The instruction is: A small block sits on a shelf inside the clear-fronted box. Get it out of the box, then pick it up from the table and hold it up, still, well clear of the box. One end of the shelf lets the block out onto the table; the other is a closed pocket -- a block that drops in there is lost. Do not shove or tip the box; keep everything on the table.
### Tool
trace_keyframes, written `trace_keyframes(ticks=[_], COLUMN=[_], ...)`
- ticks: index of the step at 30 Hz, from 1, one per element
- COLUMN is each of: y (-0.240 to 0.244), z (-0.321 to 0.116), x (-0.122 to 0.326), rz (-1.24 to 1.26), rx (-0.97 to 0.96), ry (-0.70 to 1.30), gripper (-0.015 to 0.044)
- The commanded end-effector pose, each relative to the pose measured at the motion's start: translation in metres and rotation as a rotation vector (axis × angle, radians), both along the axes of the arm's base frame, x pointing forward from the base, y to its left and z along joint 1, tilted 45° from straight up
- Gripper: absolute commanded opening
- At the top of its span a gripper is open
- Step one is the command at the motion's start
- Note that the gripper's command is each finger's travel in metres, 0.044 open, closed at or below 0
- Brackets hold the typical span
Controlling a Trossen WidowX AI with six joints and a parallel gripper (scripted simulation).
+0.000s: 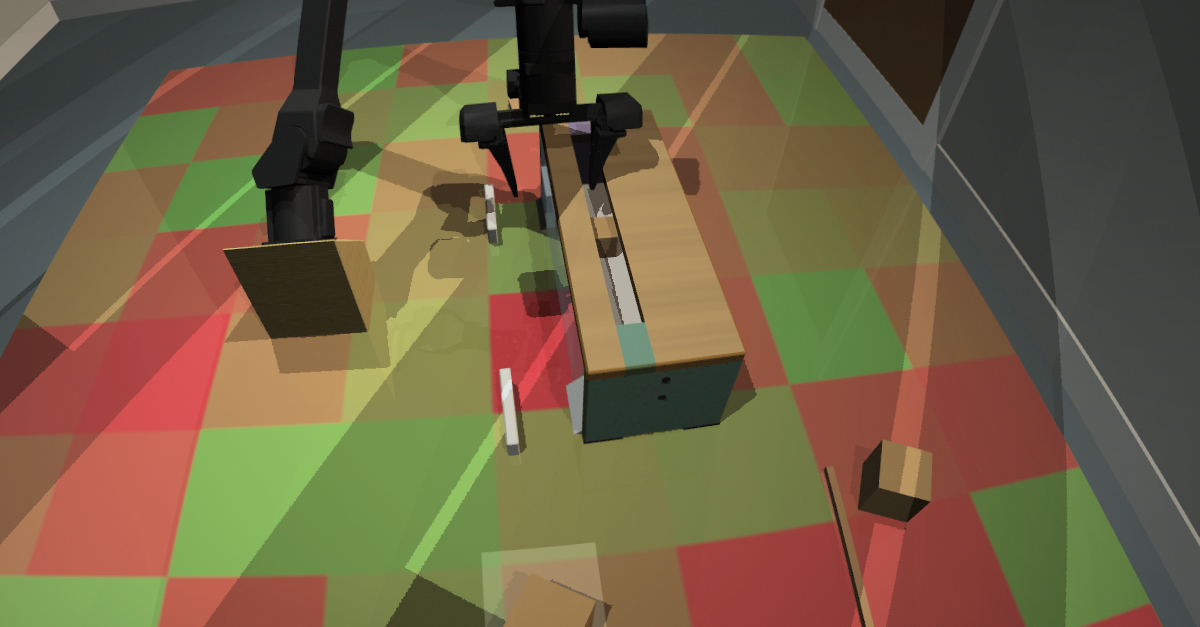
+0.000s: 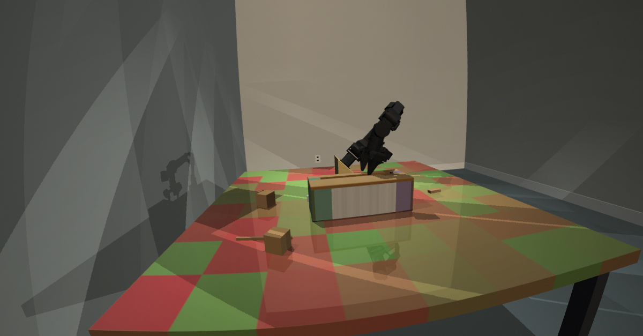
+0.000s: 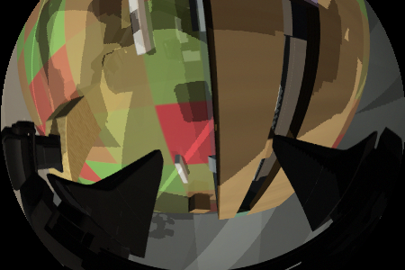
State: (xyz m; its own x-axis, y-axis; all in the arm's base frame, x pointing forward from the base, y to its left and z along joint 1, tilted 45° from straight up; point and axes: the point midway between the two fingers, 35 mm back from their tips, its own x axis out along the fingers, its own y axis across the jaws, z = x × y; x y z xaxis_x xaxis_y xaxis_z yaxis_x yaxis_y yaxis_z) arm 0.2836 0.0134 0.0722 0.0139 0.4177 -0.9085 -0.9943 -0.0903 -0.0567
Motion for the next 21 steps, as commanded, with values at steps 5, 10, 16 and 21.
trace_keyframes(ticks=[5, 10, 16, 21], y=[0.01, 0.015, 0.022, 0.027], z=[-0.011, -0.017, -0.024, -0.03], x=[-0.002, -0.002, -0.003, -0.005], rz=[-0.002, -0.002, -0.002, -0.002], rx=[0.007, 0.007, 0.008, 0.009], ry=[0.008, 0.008, 0.008, 0.008], gripper=[0.04, 0.04, 0.04, 0.04])
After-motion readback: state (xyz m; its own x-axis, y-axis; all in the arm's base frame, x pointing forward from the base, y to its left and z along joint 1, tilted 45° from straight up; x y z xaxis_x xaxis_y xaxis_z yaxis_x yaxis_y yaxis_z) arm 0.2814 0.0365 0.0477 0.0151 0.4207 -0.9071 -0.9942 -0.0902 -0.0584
